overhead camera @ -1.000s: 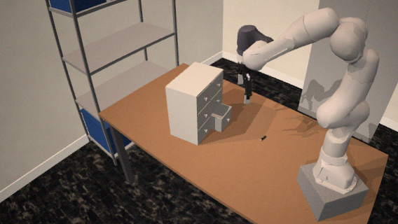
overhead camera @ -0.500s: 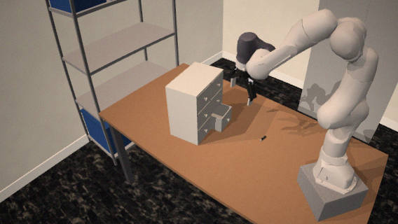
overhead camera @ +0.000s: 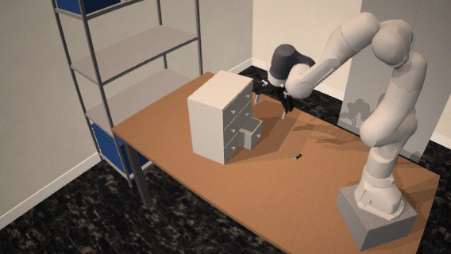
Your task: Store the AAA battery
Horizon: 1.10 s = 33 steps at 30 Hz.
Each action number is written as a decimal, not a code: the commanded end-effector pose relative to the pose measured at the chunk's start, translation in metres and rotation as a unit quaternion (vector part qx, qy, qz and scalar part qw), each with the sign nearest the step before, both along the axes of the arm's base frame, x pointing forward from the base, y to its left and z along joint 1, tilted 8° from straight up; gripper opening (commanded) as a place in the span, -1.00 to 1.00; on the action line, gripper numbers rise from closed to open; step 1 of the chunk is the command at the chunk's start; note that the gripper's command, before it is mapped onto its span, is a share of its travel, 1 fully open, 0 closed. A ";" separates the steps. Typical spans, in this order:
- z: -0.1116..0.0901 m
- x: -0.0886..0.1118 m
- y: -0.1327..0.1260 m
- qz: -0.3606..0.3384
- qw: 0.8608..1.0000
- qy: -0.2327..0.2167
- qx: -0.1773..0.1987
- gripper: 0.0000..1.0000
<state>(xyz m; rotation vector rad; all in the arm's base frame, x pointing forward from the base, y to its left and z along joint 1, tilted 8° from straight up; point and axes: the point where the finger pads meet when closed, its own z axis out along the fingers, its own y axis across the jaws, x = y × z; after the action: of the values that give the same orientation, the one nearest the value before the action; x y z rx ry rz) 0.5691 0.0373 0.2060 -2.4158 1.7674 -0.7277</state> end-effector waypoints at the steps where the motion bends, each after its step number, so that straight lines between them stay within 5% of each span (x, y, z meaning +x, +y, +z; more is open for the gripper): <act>1: 0.001 0.010 0.006 0.122 0.992 0.005 -0.024 1.00; 19: -0.013 0.026 0.010 0.344 0.934 0.004 -0.101 1.00; 20: -0.013 0.027 0.010 0.376 0.920 0.005 -0.108 1.00; 33: -0.021 0.036 0.013 0.482 0.864 0.005 -0.146 1.00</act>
<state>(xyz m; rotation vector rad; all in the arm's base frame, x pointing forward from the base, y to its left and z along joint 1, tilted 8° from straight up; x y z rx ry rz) 0.6013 0.0438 0.1839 -2.9187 0.5722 -0.9144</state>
